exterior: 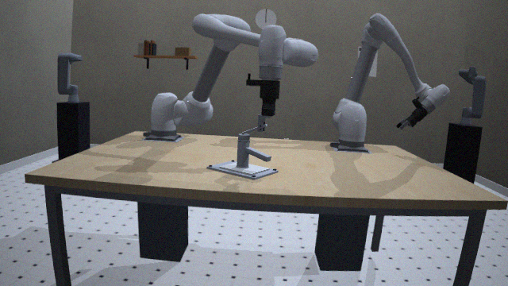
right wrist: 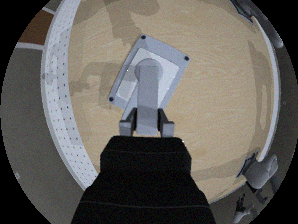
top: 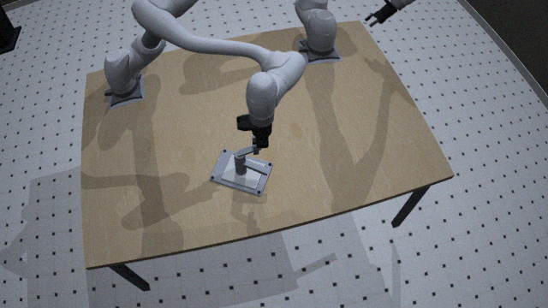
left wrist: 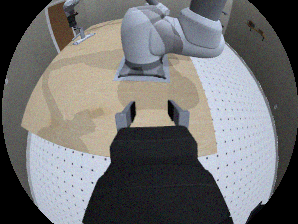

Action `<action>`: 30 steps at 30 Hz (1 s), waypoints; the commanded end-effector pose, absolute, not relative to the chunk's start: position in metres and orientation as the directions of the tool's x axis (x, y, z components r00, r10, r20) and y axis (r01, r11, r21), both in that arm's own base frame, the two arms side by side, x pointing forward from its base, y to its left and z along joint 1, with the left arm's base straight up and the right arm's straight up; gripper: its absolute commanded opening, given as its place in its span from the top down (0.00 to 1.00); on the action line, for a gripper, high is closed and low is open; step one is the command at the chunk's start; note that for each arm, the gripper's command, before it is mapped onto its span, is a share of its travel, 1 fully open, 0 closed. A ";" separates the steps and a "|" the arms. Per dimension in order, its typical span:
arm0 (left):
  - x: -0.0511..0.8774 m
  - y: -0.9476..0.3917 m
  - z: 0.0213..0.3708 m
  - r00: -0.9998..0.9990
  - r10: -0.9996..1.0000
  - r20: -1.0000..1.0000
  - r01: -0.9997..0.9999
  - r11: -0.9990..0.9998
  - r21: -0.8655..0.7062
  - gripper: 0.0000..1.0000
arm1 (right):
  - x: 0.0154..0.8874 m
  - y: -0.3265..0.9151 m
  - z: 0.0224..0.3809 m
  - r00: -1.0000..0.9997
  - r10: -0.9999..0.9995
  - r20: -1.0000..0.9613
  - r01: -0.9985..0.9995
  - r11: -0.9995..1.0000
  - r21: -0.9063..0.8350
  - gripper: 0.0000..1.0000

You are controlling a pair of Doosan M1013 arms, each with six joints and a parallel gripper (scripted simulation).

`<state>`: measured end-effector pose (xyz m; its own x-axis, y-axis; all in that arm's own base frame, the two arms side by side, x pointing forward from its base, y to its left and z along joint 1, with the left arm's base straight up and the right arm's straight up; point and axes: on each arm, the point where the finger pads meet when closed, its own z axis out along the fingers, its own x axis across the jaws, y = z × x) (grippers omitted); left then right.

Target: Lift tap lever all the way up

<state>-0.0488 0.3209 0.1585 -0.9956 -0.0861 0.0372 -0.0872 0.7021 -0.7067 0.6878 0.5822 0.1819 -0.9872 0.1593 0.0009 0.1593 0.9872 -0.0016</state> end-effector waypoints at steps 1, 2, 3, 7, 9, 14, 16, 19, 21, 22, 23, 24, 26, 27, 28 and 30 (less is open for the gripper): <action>-0.049 0.321 0.159 -0.996 -0.086 0.038 -0.087 0.703 -0.706 0.00 | 0.688 0.582 0.183 -0.987 0.159 0.000 0.159 0.987 0.000 1.00; -0.049 0.321 0.159 -0.996 -0.086 0.038 -0.087 0.703 -0.706 0.00 | 0.688 0.582 0.183 -0.987 0.159 0.000 0.159 0.987 0.000 1.00; -0.049 0.321 0.159 -0.996 -0.086 0.038 -0.087 0.703 -0.706 0.00 | 0.688 0.582 0.183 -0.987 0.159 0.000 0.159 0.987 0.000 1.00; -0.049 0.321 0.159 -0.996 -0.086 0.038 -0.087 0.703 -0.706 0.00 | 0.688 0.582 0.183 -0.987 0.159 0.000 0.159 0.987 0.000 1.00; -0.049 0.321 0.159 -0.996 -0.086 0.038 -0.087 0.703 -0.706 0.00 | 0.688 0.582 0.183 -0.987 0.159 0.000 0.159 0.987 0.000 1.00; -0.049 0.321 0.159 -0.996 -0.086 0.038 -0.087 0.703 -0.706 0.00 | 0.688 0.582 0.183 -0.987 0.159 0.000 0.159 0.987 0.000 1.00; -0.049 0.321 0.159 -0.996 -0.086 0.038 -0.087 0.703 -0.706 0.00 | 0.688 0.582 0.183 -0.987 0.159 0.000 0.159 0.987 0.000 0.00; -0.049 0.321 0.159 -0.996 -0.086 0.038 -0.087 0.703 -0.706 0.00 | 0.688 0.582 0.183 -0.987 0.159 0.000 0.159 0.987 0.000 0.00; -0.049 0.321 0.159 -0.996 -0.086 0.038 -0.087 0.703 -0.706 0.00 | 0.688 0.582 0.183 -0.987 0.159 0.000 0.159 0.987 0.000 0.00; -0.049 0.321 0.159 -0.996 -0.086 0.038 -0.087 0.703 -0.706 0.00 | 0.688 0.582 0.183 -0.987 0.159 0.000 0.159 0.987 0.000 0.00; -0.049 0.321 0.159 -0.996 -0.086 0.038 -0.087 0.703 -0.706 0.00 | 0.688 0.582 0.183 -0.987 0.159 0.000 0.159 0.987 0.000 0.00; -0.049 0.321 0.159 -0.996 -0.086 0.038 -0.087 0.703 -0.706 0.00 | 0.688 0.582 0.183 -0.987 0.159 0.000 0.159 0.987 0.000 0.00; -0.049 0.321 0.159 -0.996 -0.086 0.038 -0.087 0.703 -0.706 0.00 | 0.688 0.582 0.183 -0.987 0.159 0.000 0.159 0.987 0.000 0.00; -0.049 0.321 0.159 -0.996 -0.086 0.038 -0.087 0.703 -0.706 0.00 | 0.688 0.582 0.183 -0.987 0.159 0.000 0.159 0.987 0.000 0.00; -0.049 0.321 0.159 -0.996 -0.086 0.038 -0.087 0.703 -0.706 0.00 | 0.688 0.582 0.183 -0.987 0.159 0.000 0.159 0.987 0.000 0.00; -0.049 0.321 0.159 -0.996 -0.086 0.038 -0.087 0.703 -0.706 0.00 | 0.688 0.582 0.183 -0.987 0.159 0.000 0.159 0.987 0.000 0.00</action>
